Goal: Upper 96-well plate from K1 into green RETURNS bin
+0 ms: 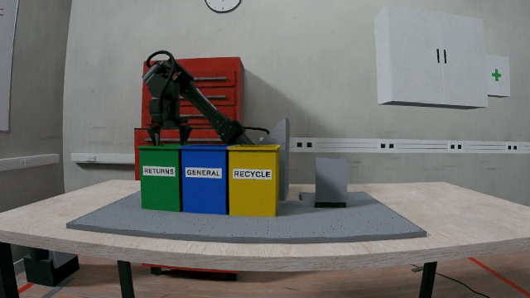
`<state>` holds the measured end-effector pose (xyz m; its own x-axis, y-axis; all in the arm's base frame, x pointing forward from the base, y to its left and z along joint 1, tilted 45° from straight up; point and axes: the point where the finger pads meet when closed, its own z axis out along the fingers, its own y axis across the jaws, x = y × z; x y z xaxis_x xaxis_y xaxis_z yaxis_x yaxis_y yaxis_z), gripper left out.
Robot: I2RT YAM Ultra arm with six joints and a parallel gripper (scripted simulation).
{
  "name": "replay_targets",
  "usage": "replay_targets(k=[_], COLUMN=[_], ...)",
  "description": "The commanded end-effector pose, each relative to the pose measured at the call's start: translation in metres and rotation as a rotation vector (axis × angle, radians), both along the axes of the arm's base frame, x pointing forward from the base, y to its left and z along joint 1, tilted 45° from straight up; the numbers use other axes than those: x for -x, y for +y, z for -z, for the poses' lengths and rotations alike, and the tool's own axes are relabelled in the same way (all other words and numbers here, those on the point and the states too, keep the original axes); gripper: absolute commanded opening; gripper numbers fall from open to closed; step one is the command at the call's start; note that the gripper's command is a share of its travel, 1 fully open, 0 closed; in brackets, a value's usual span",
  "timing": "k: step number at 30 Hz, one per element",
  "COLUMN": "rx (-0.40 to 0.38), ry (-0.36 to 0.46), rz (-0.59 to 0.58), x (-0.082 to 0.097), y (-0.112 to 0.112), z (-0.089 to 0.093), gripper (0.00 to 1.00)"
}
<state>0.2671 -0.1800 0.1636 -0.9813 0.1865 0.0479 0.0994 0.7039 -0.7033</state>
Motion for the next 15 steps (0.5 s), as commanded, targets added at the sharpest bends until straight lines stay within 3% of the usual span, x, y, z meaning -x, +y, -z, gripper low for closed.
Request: replay_targets(k=[1, 3, 8, 15], rx=[0.009, 0.017, 0.009, 0.011], ry=[-0.046, -0.088, -0.046, -0.061], rz=[-0.03, -0.026, -0.031, -0.035], x=[-0.005, -0.013, -0.005, -0.008], y=[0.004, 0.0, 0.001, 0.0], z=[-0.008, -0.018, -0.005, -0.007], gripper=[0.0, 0.0, 0.0, 0.0])
